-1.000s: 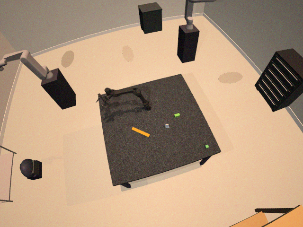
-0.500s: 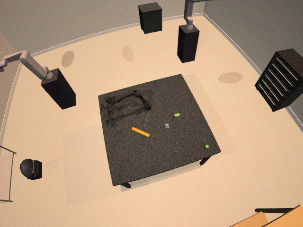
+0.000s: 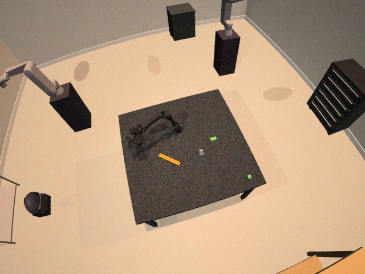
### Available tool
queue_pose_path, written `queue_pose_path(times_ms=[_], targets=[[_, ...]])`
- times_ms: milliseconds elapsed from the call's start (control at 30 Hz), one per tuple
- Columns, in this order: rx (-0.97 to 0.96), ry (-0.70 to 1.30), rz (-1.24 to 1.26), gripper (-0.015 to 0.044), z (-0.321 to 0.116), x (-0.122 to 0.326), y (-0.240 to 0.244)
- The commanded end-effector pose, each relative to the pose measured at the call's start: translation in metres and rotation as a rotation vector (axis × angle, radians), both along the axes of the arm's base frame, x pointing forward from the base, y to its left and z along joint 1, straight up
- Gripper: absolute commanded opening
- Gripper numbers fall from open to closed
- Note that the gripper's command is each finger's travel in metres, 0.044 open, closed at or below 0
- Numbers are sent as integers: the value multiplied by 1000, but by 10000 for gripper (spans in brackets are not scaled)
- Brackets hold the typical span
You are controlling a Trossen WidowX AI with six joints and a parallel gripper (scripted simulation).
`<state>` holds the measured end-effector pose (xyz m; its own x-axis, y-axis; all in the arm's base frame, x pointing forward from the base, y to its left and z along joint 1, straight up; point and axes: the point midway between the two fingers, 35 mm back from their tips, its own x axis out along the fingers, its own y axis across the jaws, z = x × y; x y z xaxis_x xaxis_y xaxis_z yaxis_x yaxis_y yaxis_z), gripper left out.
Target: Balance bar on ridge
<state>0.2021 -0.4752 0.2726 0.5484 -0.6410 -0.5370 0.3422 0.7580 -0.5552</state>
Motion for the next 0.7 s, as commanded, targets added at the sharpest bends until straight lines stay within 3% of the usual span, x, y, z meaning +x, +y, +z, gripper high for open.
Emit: queue_pose_path(times_ms=[0, 667], targets=[[55, 57, 62, 315, -19, 27, 20], [251, 348, 357, 315, -89, 108, 133]])
